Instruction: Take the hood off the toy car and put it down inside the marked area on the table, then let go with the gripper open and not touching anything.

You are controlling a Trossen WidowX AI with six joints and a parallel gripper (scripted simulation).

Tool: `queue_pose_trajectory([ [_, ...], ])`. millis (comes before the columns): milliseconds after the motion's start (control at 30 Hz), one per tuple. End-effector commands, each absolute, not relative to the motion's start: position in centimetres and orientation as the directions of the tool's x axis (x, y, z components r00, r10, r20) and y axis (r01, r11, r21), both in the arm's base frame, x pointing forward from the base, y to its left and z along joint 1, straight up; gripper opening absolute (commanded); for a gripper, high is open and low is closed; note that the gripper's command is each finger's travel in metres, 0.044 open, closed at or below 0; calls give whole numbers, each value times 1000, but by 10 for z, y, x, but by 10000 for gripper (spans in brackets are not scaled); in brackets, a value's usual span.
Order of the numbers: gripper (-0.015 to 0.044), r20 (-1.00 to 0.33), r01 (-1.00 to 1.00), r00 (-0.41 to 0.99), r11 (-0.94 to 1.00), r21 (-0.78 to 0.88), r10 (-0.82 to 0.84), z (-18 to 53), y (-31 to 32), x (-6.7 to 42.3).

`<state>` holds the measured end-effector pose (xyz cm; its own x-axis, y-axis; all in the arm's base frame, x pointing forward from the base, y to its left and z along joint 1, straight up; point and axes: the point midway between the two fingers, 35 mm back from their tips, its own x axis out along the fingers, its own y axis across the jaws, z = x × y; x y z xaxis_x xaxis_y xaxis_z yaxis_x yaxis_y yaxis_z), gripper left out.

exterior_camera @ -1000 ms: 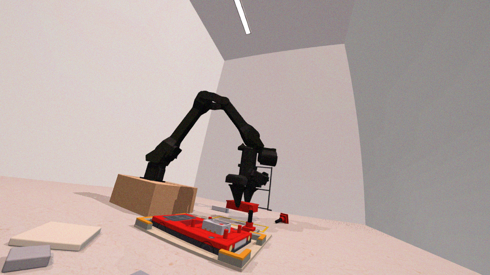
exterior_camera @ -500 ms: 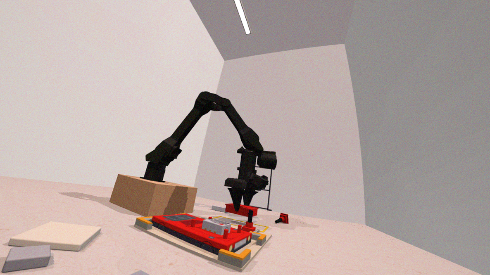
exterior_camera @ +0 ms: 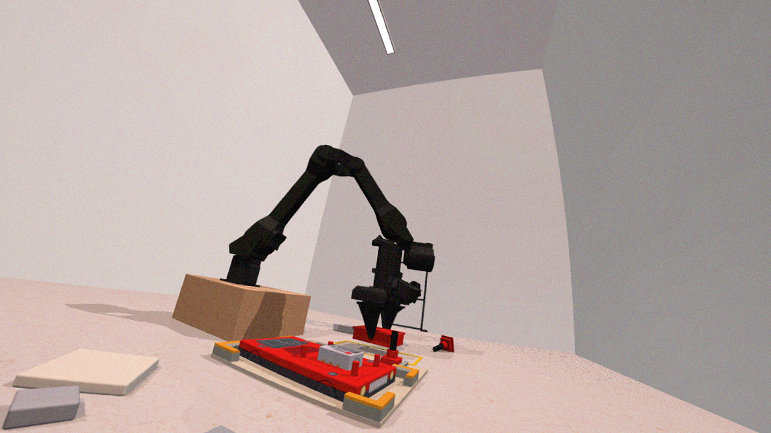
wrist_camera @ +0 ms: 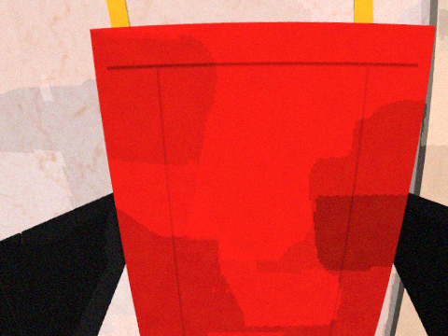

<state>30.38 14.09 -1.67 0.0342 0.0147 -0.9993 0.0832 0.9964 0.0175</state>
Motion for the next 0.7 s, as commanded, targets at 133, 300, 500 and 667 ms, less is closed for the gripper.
queue_pose_trajectory([
  [133, 0, -999, 86, 34, 996, 15, 12, -20, 140, 303],
  [300, 0, -999, 86, 34, 996, 15, 12, -23, 140, 303],
  [500, 0, -999, 86, 34, 996, 15, 12, -26, 140, 303],
  [667, 0, -999, 86, 34, 996, 15, 12, -28, 140, 304],
])
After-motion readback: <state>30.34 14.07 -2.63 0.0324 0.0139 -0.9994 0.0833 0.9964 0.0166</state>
